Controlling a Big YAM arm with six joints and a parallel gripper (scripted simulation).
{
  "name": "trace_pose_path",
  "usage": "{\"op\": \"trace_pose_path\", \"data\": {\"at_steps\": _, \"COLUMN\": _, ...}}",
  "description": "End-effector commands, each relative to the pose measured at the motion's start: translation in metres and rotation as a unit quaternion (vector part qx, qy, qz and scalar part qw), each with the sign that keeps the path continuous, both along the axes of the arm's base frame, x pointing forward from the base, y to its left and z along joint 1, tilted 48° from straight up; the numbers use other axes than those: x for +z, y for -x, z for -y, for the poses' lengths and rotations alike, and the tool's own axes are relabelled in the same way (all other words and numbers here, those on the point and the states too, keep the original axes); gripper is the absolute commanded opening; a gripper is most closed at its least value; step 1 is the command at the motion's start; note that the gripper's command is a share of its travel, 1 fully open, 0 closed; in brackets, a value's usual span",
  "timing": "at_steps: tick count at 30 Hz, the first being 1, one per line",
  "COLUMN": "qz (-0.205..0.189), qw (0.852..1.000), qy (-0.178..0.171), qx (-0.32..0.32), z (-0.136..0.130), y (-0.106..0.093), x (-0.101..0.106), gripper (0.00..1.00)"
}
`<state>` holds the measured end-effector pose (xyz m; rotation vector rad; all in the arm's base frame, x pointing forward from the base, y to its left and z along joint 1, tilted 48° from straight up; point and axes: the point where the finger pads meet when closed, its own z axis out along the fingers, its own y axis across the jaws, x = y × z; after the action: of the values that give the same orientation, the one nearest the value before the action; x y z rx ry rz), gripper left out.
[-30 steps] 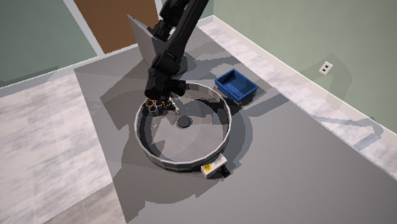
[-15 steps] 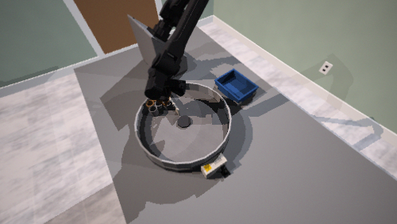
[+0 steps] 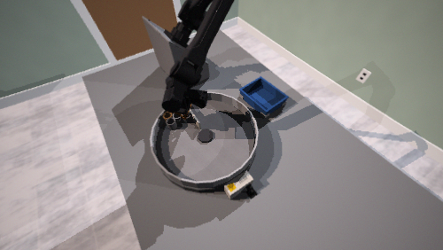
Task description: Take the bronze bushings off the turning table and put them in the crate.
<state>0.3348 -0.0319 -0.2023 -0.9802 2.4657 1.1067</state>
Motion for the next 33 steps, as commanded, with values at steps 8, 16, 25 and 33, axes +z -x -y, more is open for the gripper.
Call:
{"op": "trace_pose_path", "data": {"at_steps": 8, "qz": 0.001, "qw": 1.0, "qy": 0.0, "qx": -0.008, "z": -0.01, "y": -0.003, "x": -0.013, "gripper": 0.19}}
{"op": "trace_pose_path", "data": {"at_steps": 16, "qz": 0.012, "qw": 1.0, "qy": 0.006, "qx": -0.006, "z": -0.008, "y": -0.014, "x": -0.009, "gripper": 0.19}}
{"op": "trace_pose_path", "data": {"at_steps": 25, "qz": 0.012, "qw": 1.0, "qy": 0.005, "qx": -0.008, "z": -0.006, "y": -0.014, "x": -0.009, "gripper": 0.19}}
{"op": "trace_pose_path", "data": {"at_steps": 33, "qz": 0.012, "qw": 1.0, "qy": 0.005, "qx": -0.008, "z": -0.006, "y": -0.014, "x": -0.009, "gripper": 0.19}}
